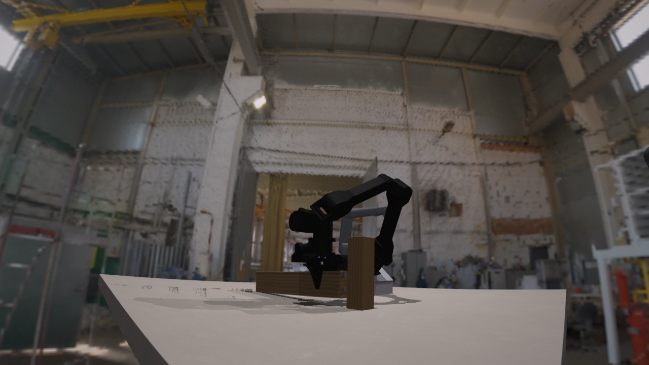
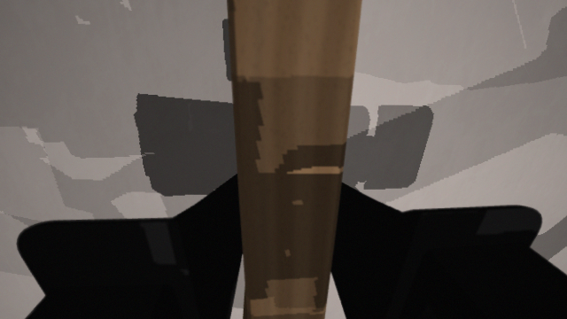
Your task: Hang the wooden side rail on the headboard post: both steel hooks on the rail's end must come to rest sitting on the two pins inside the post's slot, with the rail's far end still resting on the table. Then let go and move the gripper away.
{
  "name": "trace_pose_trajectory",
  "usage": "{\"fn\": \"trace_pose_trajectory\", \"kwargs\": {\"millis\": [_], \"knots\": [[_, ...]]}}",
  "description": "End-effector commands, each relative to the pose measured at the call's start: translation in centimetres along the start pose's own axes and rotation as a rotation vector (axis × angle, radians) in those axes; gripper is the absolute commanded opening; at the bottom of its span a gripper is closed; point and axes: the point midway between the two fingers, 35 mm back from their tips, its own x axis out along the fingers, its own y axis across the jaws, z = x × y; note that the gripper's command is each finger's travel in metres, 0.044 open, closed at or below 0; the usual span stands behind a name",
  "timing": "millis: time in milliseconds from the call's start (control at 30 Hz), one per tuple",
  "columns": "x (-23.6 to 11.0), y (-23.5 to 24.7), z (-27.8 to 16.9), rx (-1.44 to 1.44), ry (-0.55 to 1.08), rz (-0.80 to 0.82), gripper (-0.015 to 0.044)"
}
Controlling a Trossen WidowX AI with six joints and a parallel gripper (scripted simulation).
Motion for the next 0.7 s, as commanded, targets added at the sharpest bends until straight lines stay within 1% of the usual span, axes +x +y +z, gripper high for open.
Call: {"fn": "trace_pose_trajectory", "kwargs": {"millis": [0, 667], "knots": [[-0.33, 0.14, -0.19, 0.001, -0.002, 0.009, 0.0], [-0.31, 0.12, -0.41, 0.001, -0.001, 0.009, 0.0]]}}
